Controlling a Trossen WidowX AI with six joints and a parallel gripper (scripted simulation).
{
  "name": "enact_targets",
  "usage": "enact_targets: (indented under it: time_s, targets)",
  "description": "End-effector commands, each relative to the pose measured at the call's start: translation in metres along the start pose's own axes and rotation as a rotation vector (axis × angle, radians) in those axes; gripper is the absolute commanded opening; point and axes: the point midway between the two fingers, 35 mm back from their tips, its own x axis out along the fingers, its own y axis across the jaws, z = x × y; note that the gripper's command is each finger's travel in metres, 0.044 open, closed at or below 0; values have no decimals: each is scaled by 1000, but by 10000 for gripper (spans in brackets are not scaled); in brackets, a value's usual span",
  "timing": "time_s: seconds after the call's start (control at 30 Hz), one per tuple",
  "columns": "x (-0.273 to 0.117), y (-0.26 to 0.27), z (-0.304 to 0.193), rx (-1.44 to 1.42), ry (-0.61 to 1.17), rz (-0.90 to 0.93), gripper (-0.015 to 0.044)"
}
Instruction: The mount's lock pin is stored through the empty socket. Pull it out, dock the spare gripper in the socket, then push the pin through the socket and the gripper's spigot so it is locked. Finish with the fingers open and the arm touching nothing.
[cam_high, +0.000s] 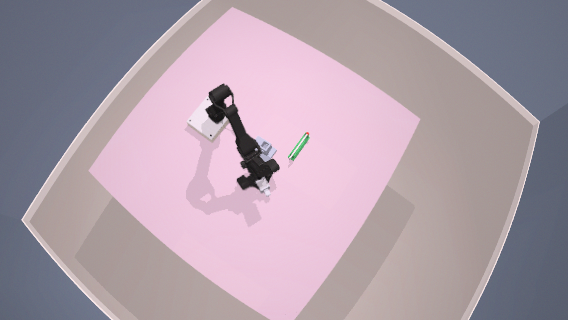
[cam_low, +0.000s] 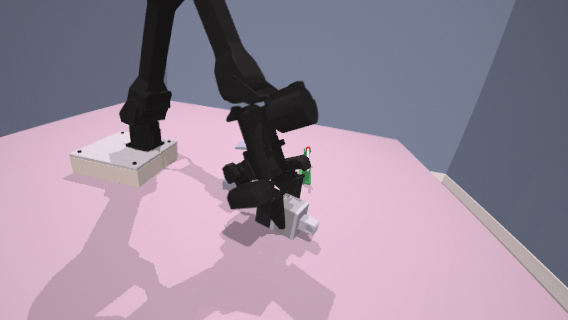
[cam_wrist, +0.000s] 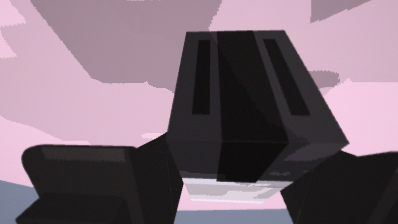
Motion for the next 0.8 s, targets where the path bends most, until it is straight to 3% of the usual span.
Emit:
enact_targets:
  time_s: [0.0, 0.1, 0.27, 0.77]
  targets:
    - [0, 0, 0, 3, 0, 1, 151]
    - [0, 0, 0, 3, 0, 1, 131]
    - [-6, 0, -5, 3, 0, 1, 0]
    - [-75, -1, -49, 3, 1, 1, 0]
